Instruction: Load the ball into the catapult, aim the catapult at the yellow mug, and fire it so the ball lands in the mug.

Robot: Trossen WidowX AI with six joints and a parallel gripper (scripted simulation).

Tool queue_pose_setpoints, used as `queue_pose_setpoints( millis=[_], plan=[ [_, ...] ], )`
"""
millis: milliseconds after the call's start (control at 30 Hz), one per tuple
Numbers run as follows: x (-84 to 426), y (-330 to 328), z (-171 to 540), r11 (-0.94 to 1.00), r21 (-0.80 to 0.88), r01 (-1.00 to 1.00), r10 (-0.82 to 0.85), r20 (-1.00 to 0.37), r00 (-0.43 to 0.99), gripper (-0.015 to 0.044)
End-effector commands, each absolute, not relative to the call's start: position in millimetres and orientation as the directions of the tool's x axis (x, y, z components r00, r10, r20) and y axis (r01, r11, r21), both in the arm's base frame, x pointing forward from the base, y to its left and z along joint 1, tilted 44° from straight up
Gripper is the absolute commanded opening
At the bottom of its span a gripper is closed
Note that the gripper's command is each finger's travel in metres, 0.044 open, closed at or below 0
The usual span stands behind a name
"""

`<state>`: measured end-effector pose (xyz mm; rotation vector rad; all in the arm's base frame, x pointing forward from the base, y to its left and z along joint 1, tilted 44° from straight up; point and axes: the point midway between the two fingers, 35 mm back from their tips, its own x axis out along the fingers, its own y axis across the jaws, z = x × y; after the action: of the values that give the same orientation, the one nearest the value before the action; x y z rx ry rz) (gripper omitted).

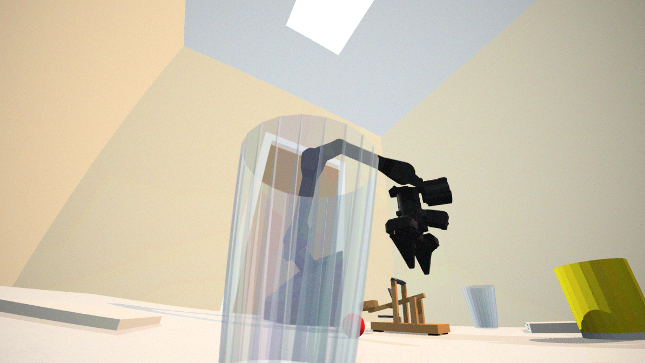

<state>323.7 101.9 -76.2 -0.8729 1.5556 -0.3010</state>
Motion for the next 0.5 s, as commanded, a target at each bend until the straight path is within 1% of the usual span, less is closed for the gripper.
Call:
queue_pose_setpoints(
  millis=[0,233,400,467],
  plan=[
    [323.7,101.9,-76.2,0.678,-0.646,-0.351,-0.675,-0.736,0.052,0.044],
    [316.9,106.8,-66.6,0.677,-0.647,-0.351,-0.68,-0.732,0.038,0.044],
    [318.9,76.2,-99.2,0.676,-0.648,-0.351,-0.681,-0.731,0.038,0.044],
    [318.8,74.3,-101.0,0.676,-0.648,-0.351,-0.681,-0.731,0.038,0.044]
  ],
)
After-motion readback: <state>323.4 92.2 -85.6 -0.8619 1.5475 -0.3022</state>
